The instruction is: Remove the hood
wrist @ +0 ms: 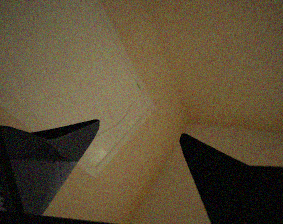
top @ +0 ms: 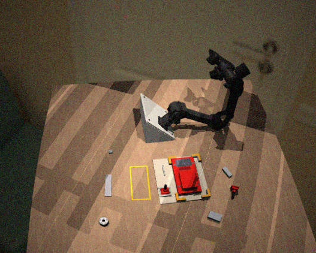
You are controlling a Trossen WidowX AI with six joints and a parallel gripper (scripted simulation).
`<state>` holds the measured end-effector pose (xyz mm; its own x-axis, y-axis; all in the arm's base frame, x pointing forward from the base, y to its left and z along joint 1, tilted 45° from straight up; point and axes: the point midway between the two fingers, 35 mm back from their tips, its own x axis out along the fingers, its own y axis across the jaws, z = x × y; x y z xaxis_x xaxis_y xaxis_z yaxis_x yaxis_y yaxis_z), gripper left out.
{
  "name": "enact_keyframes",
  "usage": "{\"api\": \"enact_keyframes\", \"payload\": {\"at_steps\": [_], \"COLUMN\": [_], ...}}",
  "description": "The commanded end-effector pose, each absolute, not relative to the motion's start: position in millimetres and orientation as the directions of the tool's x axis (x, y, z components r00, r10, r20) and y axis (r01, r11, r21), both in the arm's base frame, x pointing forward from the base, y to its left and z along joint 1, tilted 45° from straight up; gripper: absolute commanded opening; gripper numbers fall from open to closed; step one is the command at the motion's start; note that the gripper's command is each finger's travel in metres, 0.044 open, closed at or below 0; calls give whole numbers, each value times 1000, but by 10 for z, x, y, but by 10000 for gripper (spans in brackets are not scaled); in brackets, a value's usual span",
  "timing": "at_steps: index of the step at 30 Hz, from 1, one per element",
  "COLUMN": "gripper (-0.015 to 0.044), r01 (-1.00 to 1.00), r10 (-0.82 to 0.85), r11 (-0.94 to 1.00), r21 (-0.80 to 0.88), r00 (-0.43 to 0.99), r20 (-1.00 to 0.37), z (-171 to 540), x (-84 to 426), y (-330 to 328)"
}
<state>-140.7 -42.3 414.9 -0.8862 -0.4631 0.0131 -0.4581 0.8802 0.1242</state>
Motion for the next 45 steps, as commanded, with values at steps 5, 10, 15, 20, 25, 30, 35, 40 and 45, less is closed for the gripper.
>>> {"api": "enact_keyframes", "payload": {"at_steps": [5, 10, 15, 20, 25, 30, 35, 40, 45], "gripper": [440, 440, 440, 440, 440, 440, 440, 440, 440], "r01": [-568, -596, -450, -153, 237, 606, 864, 940, 822], "r10": [-612, -782, -890, -920, -867, -735, -536, -296, -30], "r11": [723, 384, -2, -318, -481, -436, -199, 148, 513], "r21": [393, 705, 893, 936, 844, 666, 462, 308, 249], "r00": [-791, -615, -405, -187, 20, 187, 299, 340, 307], "r20": [-16, -94, -206, -343, -499, -652, -790, -893, -951], "z": [4147, 4056, 3881, 3630, 3314, 2960, 2583, 2216, 1865], "x": [-1201, -799, -280, 309, 937, 1543, 2100, 2559, 2915], "y": [-886, -1465, -1920, -2213, -2338, -2281, -2052, -1681, -1184]}}
